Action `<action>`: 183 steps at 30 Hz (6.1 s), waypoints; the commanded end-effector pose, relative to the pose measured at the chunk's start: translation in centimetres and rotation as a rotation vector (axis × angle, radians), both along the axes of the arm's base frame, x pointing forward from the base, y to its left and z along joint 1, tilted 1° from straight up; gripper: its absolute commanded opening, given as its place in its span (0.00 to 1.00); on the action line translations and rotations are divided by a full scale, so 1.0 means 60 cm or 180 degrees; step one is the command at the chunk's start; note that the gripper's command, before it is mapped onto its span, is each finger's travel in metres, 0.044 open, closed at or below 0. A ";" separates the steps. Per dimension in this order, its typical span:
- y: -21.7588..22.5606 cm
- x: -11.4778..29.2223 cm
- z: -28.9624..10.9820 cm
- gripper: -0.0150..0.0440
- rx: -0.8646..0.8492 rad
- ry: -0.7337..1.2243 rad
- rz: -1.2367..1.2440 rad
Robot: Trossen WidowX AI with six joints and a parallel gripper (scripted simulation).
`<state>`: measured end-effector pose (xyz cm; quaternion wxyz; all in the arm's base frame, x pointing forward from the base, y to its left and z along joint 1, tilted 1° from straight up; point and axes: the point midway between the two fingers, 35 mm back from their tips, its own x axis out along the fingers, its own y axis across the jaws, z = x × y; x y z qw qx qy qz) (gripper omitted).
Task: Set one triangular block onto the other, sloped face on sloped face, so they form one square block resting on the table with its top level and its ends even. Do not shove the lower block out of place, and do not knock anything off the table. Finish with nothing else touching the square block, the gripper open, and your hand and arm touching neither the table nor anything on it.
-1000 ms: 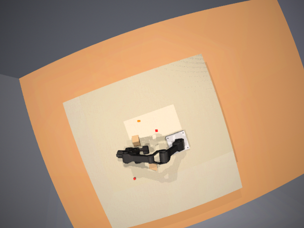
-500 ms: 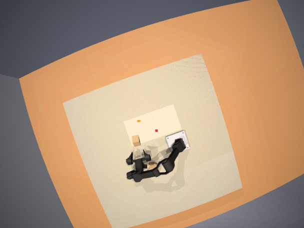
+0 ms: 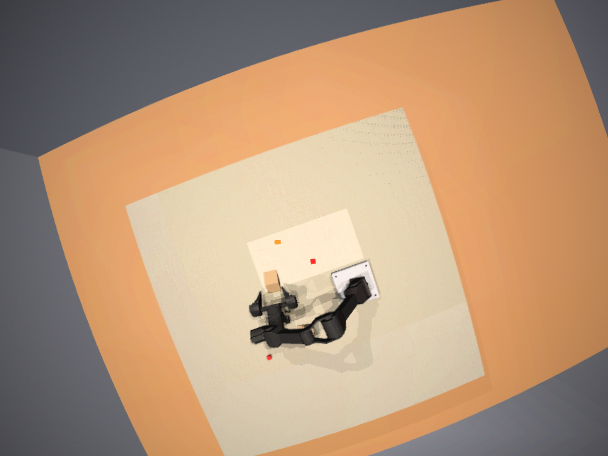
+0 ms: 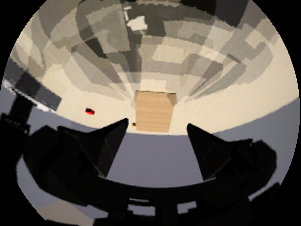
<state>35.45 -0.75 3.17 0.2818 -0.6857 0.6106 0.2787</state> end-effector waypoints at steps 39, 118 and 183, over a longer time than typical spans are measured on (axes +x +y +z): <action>-0.044 -0.002 -0.018 0.25 -0.0032 0.0038 -0.0009; -0.077 -0.016 0.123 0.25 0.1282 0.1652 0.3549; 0.288 -0.076 0.229 0.25 0.1726 0.1858 0.4395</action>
